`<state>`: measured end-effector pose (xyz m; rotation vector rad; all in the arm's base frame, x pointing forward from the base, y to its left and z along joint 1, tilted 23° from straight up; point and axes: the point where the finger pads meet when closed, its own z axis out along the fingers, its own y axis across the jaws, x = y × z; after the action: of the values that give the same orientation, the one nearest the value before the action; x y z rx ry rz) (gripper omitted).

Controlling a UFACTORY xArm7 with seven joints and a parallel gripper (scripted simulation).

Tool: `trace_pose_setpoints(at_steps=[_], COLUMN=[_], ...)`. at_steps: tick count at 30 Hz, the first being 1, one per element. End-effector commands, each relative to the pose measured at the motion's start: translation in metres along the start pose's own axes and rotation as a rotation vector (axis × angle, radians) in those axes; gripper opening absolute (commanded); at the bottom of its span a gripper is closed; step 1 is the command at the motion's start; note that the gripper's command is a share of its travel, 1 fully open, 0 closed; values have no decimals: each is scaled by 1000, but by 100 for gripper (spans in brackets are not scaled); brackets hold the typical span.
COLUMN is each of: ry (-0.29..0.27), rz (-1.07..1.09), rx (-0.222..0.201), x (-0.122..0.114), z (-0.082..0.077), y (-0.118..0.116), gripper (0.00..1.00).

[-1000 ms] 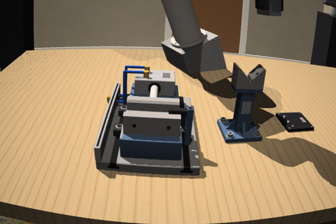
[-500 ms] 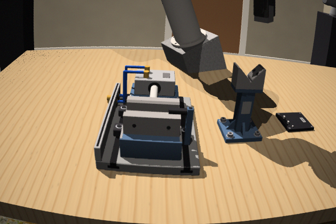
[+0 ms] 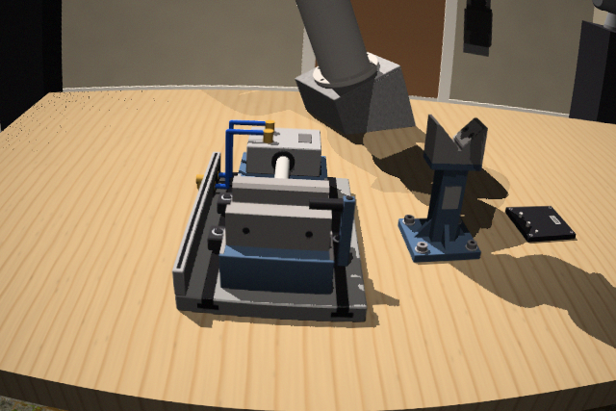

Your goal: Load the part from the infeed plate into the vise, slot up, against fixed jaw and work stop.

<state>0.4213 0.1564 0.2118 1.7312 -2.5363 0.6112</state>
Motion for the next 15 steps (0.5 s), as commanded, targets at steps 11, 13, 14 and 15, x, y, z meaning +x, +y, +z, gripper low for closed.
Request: trace_pose_setpoints(at_steps=[11,13,14,15], ry=[15,17,19,20], rz=[-183,-206,-217,-227], rx=[-13,-16,-17,-18], x=[5,6,6,7], z=[12,13,14,15], y=[0,0,0,0], gripper=[0,0,0,0])
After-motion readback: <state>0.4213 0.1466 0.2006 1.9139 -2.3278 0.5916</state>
